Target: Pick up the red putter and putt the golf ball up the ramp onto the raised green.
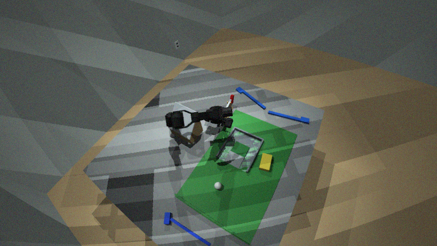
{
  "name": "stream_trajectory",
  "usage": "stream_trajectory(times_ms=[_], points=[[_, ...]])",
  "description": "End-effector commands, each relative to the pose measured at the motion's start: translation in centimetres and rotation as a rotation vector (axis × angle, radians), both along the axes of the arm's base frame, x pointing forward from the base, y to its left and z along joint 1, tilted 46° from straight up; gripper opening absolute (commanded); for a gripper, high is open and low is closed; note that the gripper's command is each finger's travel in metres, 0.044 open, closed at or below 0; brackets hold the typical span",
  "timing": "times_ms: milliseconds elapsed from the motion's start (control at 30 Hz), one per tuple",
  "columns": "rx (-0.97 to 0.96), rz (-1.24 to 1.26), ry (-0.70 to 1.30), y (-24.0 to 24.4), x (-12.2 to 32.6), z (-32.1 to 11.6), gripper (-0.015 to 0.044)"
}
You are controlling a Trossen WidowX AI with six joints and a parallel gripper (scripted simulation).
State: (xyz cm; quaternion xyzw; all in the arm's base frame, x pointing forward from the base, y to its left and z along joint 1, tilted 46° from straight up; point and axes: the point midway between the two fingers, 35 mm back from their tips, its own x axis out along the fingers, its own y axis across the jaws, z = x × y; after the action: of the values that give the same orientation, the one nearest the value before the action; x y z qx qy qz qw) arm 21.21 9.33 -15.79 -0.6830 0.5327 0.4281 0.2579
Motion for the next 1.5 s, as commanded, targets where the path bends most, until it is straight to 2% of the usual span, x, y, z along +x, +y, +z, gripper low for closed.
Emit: stream_trajectory(times_ms=[0, 33, 233, 767, 900, 1467], points=[[0.001, -0.001, -0.001, 0.1, 0.0, 0.0, 0.0072], [0.001, -0.001, -0.001, 0.1, 0.0, 0.0, 0.0046], [0.001, -0.001, -0.001, 0.2, 0.0, 0.1, 0.0], [0.004, 0.0, 0.002, 7.2, -1.5, 7.0, 0.0], [0.003, -0.026, -0.023, 6.2, -0.5, 7.1, 0.0], [0.069, -0.432, -0.335, 0.3, 6.9, 16.8, 0.0]])
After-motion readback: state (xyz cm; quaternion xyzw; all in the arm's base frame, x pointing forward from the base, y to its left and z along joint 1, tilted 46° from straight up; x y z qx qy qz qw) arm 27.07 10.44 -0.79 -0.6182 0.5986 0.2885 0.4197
